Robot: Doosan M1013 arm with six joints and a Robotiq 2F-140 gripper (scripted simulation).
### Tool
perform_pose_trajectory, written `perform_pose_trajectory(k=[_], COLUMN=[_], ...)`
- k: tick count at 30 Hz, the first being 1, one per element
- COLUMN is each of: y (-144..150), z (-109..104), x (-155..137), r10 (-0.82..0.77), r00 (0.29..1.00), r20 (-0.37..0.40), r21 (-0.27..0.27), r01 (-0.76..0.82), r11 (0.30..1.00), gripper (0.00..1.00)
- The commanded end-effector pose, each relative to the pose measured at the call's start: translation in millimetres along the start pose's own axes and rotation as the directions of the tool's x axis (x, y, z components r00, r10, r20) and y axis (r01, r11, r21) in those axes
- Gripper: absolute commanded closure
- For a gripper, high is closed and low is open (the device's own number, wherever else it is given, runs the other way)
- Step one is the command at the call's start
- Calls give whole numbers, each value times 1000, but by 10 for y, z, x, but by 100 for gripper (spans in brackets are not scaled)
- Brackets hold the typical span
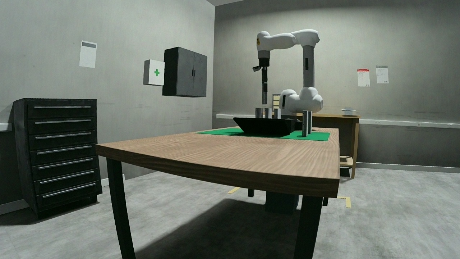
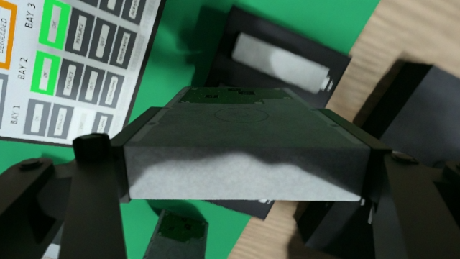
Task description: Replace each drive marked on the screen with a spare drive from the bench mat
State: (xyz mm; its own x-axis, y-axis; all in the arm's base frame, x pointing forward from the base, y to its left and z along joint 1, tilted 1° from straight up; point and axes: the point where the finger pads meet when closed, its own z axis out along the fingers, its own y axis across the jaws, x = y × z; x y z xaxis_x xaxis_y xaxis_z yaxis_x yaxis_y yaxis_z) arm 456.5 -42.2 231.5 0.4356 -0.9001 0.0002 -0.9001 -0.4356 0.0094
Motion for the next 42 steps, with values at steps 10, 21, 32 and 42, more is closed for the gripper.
perform_pose_trajectory(k=[10, 21, 32, 42], y=[-131, -193, -211, -214], z=[-1, 5, 10, 14], x=[-481, -898, -1161, -1328], r10=[114, 211, 271, 309], r00=[993, 978, 963, 951], r20=[-2, -2, -3, -3], r21=[0, 0, 0, 0], r01=[-114, -211, -271, -309], r11=[993, 978, 963, 951], gripper=[90, 90, 90, 90])
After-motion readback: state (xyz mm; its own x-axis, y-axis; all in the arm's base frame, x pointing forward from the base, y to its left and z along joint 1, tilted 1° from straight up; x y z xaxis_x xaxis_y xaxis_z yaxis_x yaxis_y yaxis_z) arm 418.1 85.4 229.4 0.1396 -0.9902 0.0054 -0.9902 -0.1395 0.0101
